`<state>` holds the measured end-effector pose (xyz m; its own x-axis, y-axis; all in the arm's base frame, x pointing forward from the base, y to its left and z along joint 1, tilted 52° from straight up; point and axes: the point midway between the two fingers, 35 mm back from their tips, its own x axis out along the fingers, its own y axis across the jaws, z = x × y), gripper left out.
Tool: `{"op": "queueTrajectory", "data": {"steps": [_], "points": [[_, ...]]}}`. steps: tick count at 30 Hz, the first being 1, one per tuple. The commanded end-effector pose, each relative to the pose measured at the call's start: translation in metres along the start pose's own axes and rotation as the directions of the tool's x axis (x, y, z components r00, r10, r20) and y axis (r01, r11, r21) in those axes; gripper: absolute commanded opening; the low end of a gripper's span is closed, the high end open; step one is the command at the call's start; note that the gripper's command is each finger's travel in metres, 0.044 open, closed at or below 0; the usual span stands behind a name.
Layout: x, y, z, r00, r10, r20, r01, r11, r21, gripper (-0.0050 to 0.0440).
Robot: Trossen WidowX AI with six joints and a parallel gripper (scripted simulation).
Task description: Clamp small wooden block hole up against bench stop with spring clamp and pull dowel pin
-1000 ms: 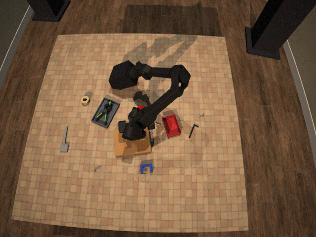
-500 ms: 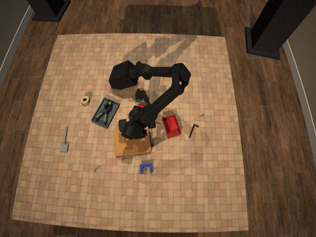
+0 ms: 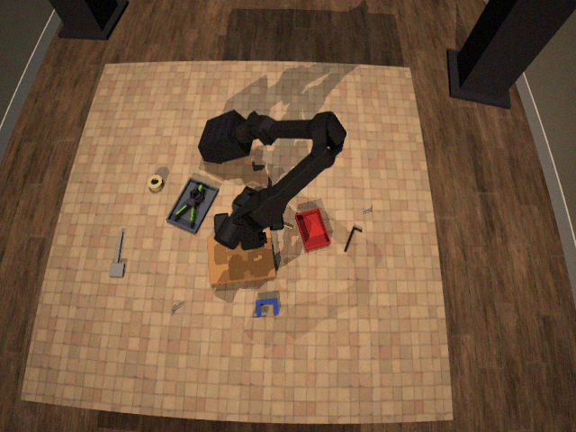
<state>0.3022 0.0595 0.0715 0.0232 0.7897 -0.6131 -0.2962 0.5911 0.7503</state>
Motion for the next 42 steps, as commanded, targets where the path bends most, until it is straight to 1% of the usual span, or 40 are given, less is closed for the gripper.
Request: {"op": "queueTrajectory", "data": {"steps": [1,6,8,20,22,37,42], "points": [[-0.012,0.0,0.001,1.0,-0.003,0.004,0.003,1.0,-0.005,0.0],[-0.013,0.0,0.0,1.0,-0.003,0.004,0.003,1.0,-0.005,0.0],[-0.009,0.0,0.0,1.0,0.001,0.003,-0.001,1.0,0.011,0.0],[-0.009,-0.005,0.004,1.0,0.0,0.003,-0.001,0.981,0.196,0.0],[-0.009,-0.005,0.004,1.0,0.0,0.003,-0.001,0.981,0.196,0.0],[-0.009,-0.011,0.01,1.0,-0.001,0.003,0.0,0.907,0.421,0.0],[-0.009,-0.012,0.011,1.0,-0.001,0.003,0.0,0.886,0.464,0.0]]}}
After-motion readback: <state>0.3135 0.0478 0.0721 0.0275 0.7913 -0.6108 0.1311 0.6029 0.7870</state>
